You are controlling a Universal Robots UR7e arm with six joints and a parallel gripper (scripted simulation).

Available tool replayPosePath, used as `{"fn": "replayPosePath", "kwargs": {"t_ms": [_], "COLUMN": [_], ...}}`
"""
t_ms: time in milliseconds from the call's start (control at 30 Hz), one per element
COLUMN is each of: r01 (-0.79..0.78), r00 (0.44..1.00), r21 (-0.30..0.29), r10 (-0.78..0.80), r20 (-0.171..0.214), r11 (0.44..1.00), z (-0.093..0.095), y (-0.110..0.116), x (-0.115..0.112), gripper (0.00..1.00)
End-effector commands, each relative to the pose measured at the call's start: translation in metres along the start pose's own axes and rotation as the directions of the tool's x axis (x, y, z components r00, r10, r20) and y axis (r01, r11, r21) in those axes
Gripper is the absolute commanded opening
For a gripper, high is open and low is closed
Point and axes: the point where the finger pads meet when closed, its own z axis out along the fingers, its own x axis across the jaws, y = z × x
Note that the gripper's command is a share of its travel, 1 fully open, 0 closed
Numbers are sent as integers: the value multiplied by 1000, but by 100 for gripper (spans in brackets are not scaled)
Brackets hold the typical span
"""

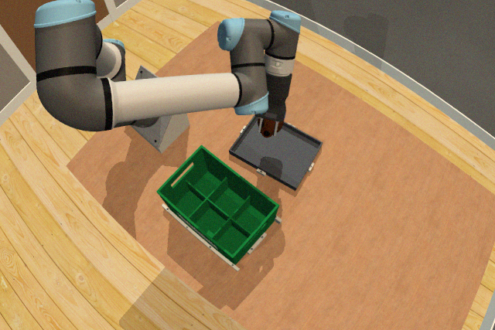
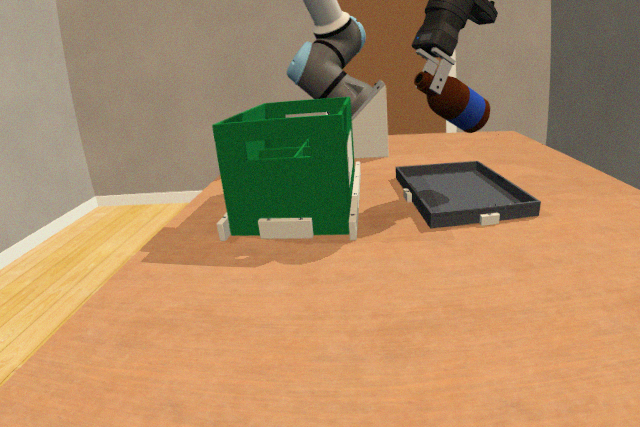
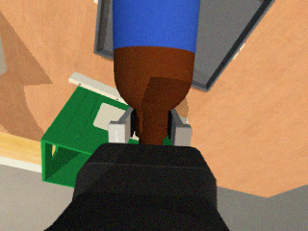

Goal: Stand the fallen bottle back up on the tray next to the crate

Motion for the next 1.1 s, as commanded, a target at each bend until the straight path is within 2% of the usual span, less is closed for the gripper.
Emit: {"fn": "replayPosePath", "kwargs": {"t_ms": [0, 300, 1067], "r01": [-1, -1, -2], "r00": [1000, 1000, 1000], "r21": [-4, -24, -155], "r10": [1, 1, 1], "r20": [-3, -1, -1], "r11": [1000, 1000, 988], "z": [-1, -2, -2], "y": [0, -1, -2], "x": [2, 1, 1], "gripper": [0, 0, 0]}}
